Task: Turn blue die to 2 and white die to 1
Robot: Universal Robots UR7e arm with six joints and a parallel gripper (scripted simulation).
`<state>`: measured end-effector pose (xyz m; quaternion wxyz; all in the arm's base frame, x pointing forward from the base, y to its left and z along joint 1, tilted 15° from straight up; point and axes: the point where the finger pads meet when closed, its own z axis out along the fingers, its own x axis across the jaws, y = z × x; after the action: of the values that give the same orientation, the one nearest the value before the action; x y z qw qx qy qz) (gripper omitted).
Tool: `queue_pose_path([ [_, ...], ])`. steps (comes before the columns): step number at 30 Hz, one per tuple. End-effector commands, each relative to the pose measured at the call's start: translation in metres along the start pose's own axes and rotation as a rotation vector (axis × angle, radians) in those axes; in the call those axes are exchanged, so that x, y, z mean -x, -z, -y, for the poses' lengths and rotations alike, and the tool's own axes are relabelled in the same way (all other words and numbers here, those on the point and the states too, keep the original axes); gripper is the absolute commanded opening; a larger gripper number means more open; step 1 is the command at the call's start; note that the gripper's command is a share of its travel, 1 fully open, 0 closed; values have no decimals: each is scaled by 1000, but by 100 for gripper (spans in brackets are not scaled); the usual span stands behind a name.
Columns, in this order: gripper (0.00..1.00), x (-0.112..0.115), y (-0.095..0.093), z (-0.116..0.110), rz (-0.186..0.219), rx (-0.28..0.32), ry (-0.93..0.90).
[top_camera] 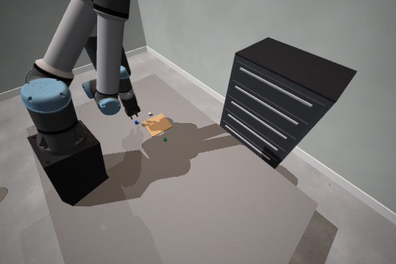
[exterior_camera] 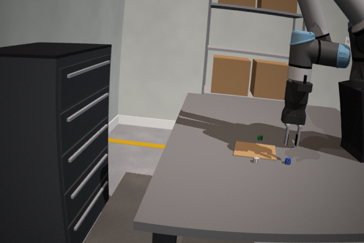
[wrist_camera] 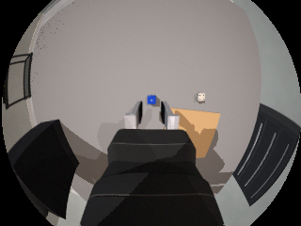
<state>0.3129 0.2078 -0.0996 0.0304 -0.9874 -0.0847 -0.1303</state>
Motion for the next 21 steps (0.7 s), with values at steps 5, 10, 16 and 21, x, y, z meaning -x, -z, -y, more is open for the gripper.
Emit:
queue_pose_path([
  [5,64,0,-14,0,-1,0,0],
  [10,64,0,-19,0,-1,0,0],
  [16,64,0,-28,-1,-1,0,0],
  [21,64,0,-33,-1,-1,0,0],
])
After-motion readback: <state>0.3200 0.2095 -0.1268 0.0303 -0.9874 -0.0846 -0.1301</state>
